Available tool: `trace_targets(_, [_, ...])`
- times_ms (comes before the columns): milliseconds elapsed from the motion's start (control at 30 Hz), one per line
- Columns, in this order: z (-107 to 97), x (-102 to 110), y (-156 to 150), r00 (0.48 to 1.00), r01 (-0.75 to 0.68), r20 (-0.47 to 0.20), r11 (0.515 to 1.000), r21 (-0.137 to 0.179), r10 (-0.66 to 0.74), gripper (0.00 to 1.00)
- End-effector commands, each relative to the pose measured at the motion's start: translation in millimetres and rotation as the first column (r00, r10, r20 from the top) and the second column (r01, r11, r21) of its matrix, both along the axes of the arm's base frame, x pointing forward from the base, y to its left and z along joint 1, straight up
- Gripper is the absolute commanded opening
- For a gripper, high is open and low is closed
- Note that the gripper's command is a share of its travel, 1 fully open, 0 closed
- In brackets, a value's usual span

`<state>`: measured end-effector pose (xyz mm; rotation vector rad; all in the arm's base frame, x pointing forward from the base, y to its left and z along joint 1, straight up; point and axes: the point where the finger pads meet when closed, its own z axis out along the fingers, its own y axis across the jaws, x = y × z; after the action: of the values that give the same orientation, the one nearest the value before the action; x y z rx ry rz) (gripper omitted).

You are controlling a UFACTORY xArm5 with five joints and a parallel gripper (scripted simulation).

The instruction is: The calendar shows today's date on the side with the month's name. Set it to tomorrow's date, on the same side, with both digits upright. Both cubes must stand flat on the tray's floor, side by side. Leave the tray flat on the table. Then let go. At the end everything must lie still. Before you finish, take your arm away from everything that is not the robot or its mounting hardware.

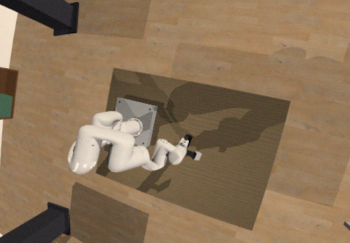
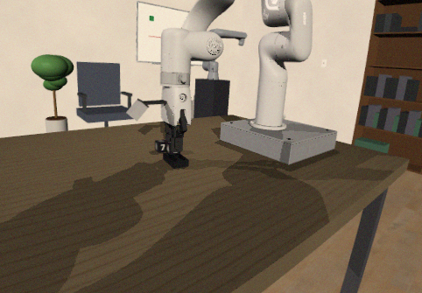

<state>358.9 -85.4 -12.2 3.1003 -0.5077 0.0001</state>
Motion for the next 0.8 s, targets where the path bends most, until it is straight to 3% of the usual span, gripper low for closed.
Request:
trace_targets(0, [0.9, 1.2, -0.3, 1.000, 0.000, 0.003, 1.000, -0.001, 0.000, 0.27])
trace_targets(767, [-2.4, 1.2, -0.3, 1.000, 0.000, 0.003, 1.000, -0.001, 0.000, 0.27])
